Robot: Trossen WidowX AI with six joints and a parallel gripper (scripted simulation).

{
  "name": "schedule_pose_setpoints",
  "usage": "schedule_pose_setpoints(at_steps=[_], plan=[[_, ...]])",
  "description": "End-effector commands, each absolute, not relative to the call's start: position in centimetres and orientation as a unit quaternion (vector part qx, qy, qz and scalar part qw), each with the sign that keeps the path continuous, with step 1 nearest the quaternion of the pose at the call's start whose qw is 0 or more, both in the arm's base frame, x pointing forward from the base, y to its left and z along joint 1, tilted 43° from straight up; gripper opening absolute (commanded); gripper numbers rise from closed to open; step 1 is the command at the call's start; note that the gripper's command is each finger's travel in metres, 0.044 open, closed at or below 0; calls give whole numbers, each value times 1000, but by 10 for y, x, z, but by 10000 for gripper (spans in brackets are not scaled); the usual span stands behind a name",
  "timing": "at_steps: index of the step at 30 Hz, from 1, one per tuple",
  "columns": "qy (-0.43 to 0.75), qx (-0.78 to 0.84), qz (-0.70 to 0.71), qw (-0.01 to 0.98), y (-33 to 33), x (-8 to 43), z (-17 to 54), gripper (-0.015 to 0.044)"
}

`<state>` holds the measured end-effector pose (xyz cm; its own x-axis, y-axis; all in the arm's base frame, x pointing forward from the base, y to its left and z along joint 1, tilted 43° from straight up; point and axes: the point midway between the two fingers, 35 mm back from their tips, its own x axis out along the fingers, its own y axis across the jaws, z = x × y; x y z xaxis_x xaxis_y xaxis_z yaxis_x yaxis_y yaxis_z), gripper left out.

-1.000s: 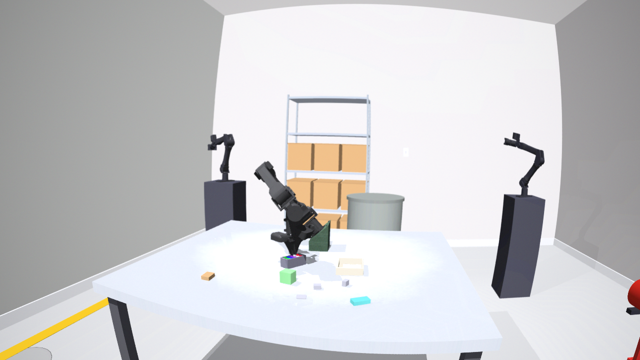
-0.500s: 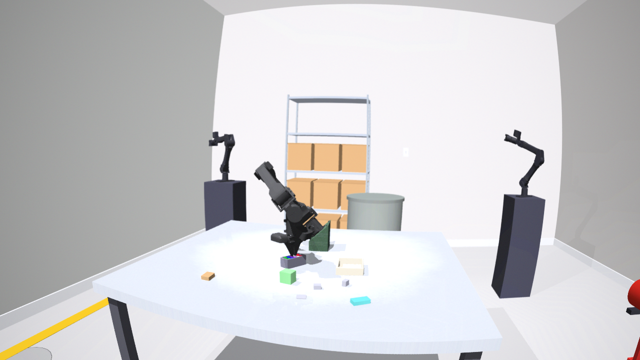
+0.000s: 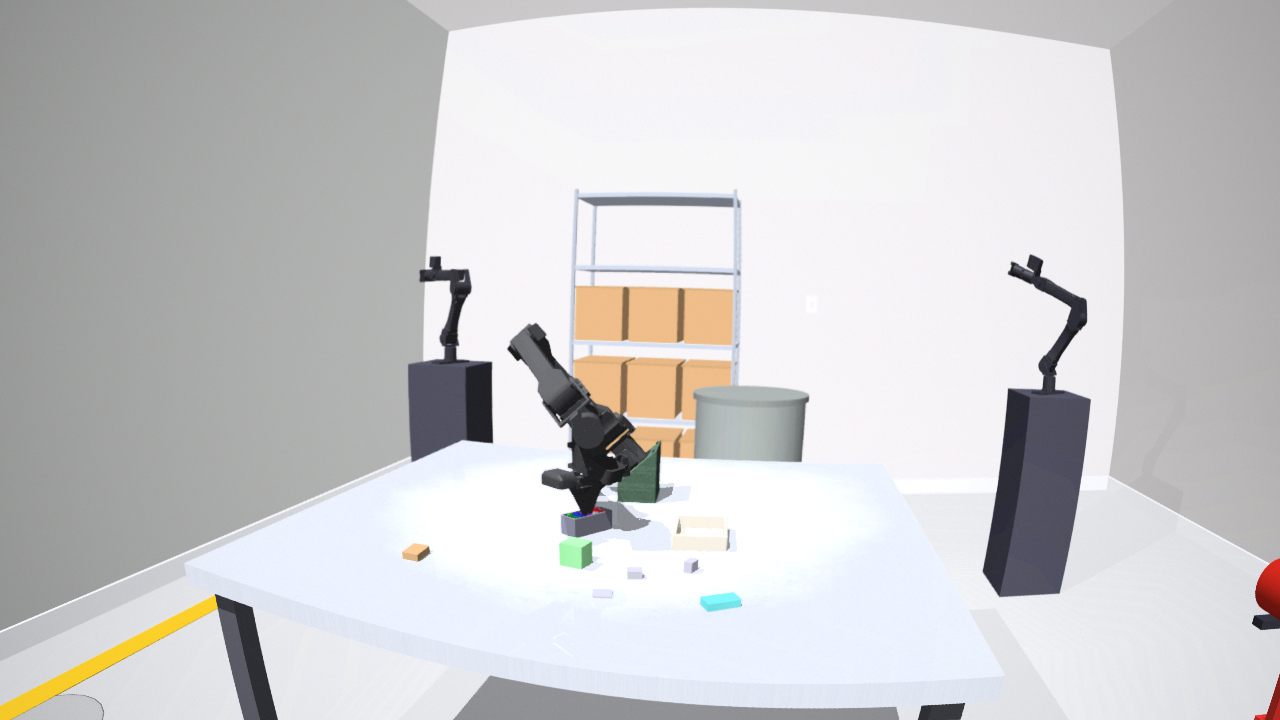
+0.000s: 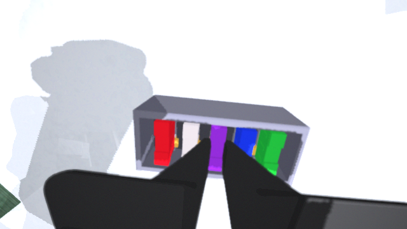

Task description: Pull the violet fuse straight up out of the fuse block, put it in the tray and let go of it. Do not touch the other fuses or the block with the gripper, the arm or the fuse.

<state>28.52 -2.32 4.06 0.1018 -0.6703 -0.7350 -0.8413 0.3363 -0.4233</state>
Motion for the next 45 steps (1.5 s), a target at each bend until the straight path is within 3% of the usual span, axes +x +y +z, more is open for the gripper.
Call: schedule_pose_setpoints(at_steps=[1,45], plan=[[664,-569,89,477,-23,285,41,13],[664,-570,90,476,-11,284,54,0]])
